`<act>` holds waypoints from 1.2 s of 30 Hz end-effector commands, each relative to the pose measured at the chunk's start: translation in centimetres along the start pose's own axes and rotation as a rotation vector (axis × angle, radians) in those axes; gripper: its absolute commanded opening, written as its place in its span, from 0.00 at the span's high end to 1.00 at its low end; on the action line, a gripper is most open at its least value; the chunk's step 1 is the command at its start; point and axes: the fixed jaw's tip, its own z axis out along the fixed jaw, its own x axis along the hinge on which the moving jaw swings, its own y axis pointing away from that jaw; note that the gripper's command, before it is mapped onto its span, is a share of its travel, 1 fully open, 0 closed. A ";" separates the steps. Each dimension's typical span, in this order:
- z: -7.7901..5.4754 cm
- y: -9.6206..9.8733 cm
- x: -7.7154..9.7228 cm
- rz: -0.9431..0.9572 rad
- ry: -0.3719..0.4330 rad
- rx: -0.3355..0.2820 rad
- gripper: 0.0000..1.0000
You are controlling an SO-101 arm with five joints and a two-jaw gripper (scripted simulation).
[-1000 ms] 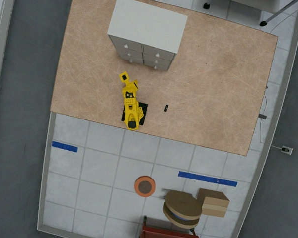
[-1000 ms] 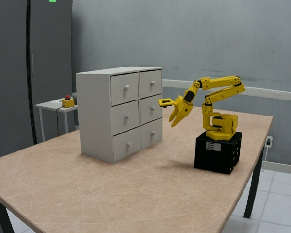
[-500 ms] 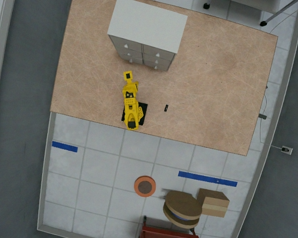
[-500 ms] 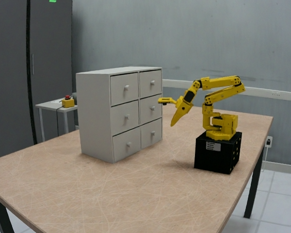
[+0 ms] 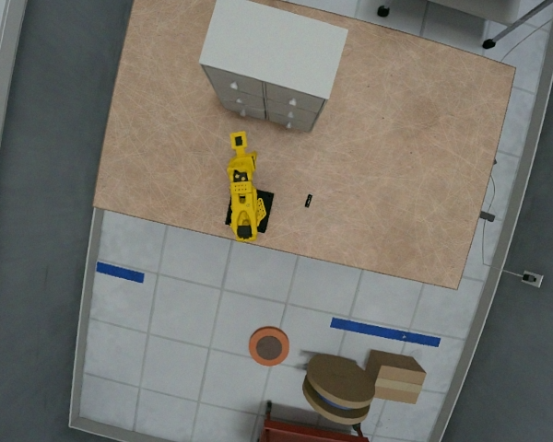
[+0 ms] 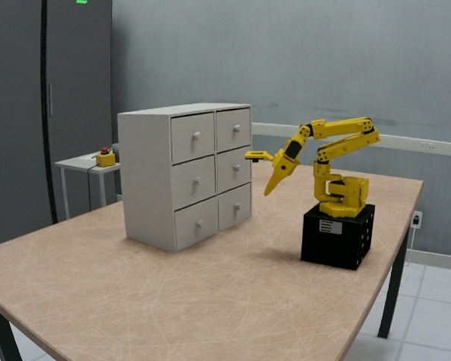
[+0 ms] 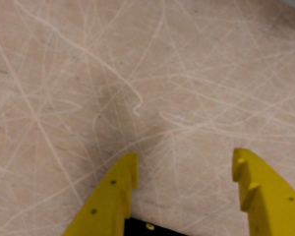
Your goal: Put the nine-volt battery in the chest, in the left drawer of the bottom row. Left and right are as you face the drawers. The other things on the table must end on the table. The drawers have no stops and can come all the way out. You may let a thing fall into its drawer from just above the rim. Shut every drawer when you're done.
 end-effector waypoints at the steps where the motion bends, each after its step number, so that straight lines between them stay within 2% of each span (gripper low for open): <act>1: 0.1 -0.1 0.4 0.019 0.019 0.002 0.79; 30: 0.1 -0.1 0.4 0.019 0.019 0.002 0.79; 36: 0.2 -1.4 1.3 0.098 0.167 0.036 0.75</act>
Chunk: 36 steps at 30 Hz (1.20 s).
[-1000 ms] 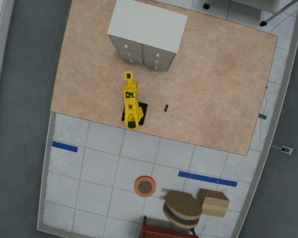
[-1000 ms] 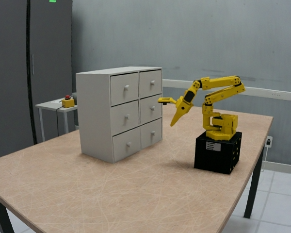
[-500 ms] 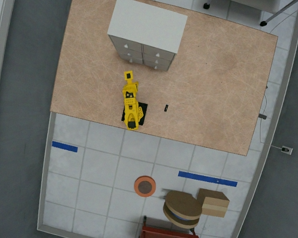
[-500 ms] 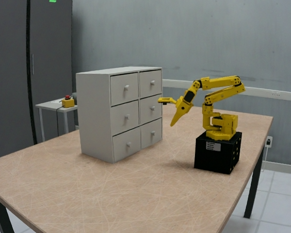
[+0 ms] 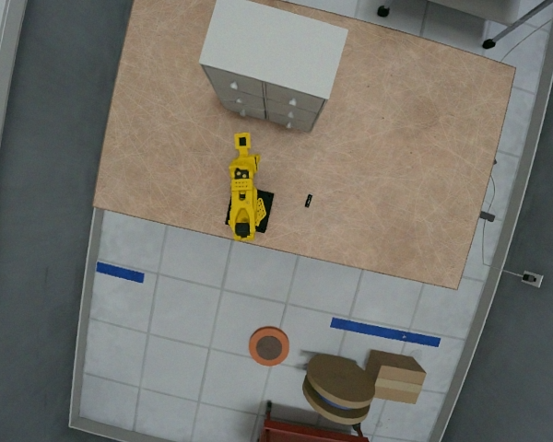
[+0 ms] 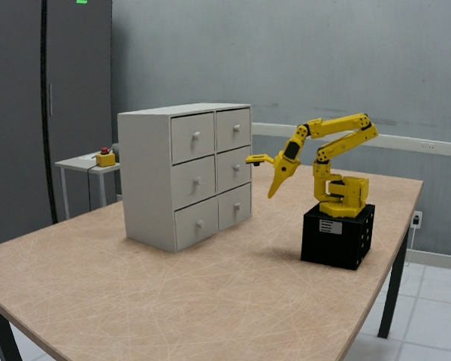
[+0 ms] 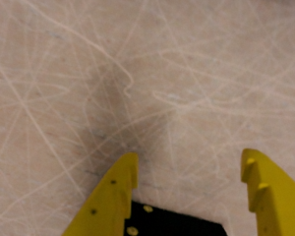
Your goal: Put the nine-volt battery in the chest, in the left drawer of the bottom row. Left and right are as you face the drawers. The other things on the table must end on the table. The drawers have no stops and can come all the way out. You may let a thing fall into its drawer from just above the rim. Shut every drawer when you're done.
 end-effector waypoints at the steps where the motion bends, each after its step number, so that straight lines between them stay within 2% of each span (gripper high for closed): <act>1: 0.0 -0.9 0.3 0.065 0.095 0.020 0.74; 9: 0.3 -2.5 1.5 0.181 0.291 0.041 0.69; 11: 0.3 -2.5 1.5 0.181 0.291 0.041 0.69; 18: 0.6 -3.6 2.6 0.281 0.447 0.041 0.65; 26: 0.6 -3.6 2.6 0.281 0.447 0.041 0.60; 36: 0.6 -3.6 2.6 0.281 0.447 0.041 0.60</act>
